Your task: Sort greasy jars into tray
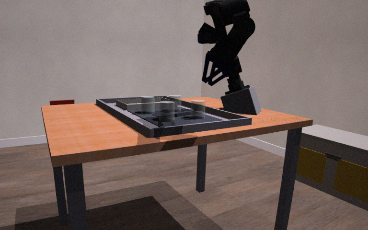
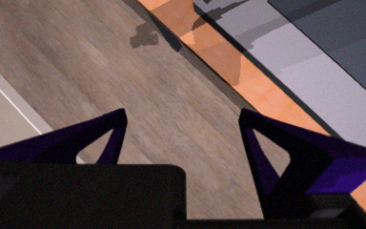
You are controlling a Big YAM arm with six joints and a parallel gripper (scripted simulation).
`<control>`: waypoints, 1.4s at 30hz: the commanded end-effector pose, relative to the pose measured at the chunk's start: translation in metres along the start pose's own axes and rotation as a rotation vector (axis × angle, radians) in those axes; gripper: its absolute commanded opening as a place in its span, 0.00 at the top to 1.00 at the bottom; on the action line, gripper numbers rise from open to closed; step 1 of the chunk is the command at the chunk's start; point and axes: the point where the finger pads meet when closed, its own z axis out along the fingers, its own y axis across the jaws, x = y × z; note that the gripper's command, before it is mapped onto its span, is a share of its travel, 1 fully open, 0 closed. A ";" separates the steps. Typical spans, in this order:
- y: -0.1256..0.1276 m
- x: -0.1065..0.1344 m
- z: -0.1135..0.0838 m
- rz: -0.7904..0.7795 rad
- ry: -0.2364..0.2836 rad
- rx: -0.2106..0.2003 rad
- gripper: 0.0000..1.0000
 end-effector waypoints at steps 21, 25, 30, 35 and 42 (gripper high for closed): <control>-0.089 -0.124 0.001 0.206 -0.032 0.066 0.00; -0.099 -0.131 0.004 0.222 -0.035 0.075 0.00; -0.126 -0.150 0.010 0.260 -0.043 0.097 0.00; -0.152 -0.170 0.016 0.299 -0.052 0.119 0.00; -0.178 -0.189 0.022 0.337 -0.060 0.141 0.00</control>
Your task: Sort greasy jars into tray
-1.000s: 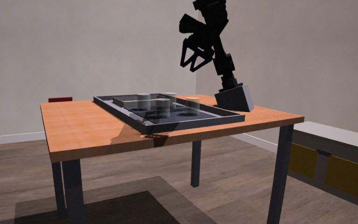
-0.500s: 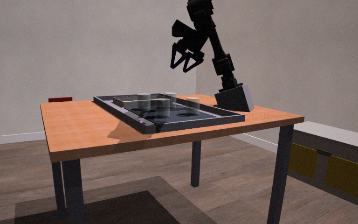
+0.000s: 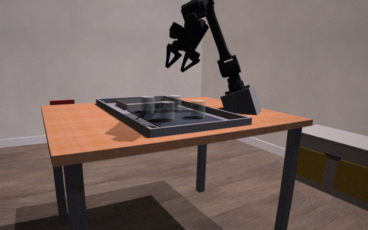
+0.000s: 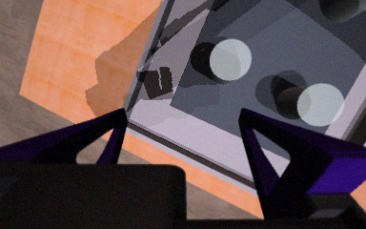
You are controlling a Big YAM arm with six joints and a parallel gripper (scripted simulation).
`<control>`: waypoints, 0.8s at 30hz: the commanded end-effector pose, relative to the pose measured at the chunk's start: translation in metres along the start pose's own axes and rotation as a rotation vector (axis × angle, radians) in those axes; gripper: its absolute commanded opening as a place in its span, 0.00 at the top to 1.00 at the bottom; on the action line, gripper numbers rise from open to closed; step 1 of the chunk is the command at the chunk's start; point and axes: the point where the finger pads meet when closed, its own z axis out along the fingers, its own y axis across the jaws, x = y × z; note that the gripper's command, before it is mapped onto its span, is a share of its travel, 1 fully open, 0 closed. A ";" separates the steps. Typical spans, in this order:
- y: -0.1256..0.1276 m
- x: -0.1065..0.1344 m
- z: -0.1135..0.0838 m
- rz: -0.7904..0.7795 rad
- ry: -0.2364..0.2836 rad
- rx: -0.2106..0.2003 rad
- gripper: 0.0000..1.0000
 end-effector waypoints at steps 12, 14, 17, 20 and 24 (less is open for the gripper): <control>-0.064 -0.059 0.009 0.154 -0.020 0.043 0.00; -0.075 -0.066 0.011 0.172 -0.024 0.054 0.00; -0.081 -0.069 0.011 0.181 -0.026 0.059 0.00; -0.098 -0.080 0.014 0.208 -0.032 0.075 0.00; -0.120 -0.093 0.017 0.245 -0.040 0.095 0.00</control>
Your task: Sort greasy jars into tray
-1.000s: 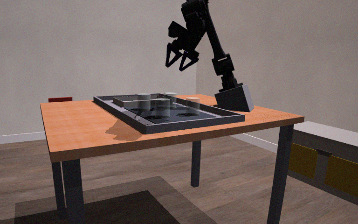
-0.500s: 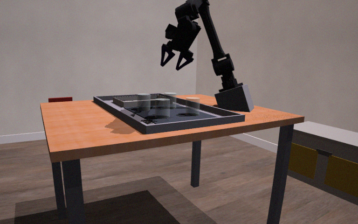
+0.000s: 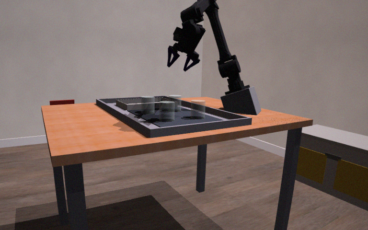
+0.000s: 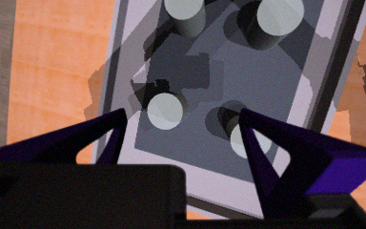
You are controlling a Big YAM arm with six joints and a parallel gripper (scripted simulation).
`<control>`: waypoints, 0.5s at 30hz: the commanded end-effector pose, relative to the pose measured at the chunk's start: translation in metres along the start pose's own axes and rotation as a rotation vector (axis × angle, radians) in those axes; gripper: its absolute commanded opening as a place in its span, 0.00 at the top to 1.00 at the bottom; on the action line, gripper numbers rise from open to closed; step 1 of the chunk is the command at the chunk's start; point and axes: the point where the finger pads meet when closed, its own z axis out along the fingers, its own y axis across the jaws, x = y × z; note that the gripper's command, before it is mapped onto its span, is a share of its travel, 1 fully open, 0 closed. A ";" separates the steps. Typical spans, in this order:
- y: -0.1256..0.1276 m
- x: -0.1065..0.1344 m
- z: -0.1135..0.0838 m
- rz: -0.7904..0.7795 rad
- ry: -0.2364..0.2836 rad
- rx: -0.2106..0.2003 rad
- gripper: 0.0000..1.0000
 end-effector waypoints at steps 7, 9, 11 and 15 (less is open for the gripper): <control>-0.042 -0.051 0.008 0.140 -0.027 0.049 0.00; -0.042 -0.051 0.008 0.140 -0.027 0.049 0.00; -0.052 -0.059 0.011 0.158 -0.031 0.059 0.00; -0.041 -0.051 0.009 -0.041 0.059 -0.001 0.00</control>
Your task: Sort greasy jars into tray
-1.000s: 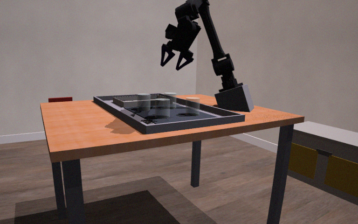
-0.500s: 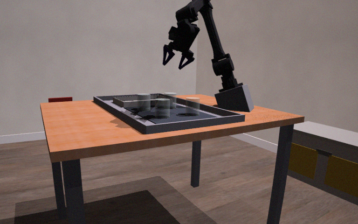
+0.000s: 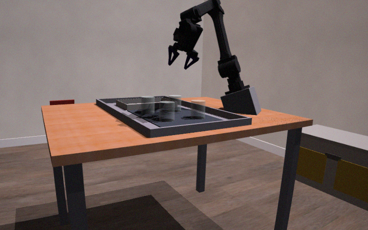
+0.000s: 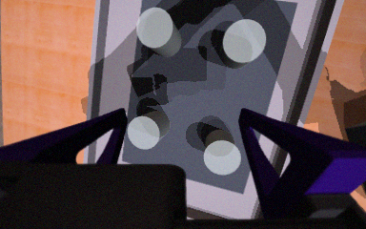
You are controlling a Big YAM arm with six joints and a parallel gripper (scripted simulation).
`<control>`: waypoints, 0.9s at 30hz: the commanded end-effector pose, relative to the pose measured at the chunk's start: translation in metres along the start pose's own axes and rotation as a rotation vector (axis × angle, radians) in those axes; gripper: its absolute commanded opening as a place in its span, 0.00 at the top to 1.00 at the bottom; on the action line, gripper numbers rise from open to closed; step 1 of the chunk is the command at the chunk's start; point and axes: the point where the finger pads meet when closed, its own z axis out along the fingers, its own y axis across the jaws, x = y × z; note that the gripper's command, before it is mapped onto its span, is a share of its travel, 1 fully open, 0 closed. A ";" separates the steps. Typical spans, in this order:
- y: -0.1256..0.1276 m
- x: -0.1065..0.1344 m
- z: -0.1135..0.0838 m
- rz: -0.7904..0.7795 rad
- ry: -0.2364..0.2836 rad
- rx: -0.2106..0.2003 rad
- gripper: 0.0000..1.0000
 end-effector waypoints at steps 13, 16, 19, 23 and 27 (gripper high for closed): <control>0.005 0.000 -0.001 -0.179 0.063 -0.030 0.00; 0.006 0.003 -0.001 -0.305 0.110 -0.038 0.00; 0.006 0.003 -0.001 -0.305 0.110 -0.038 0.00; 0.007 0.006 0.001 -0.421 0.158 -0.042 0.00; 0.007 0.006 0.001 -0.421 0.158 -0.042 0.00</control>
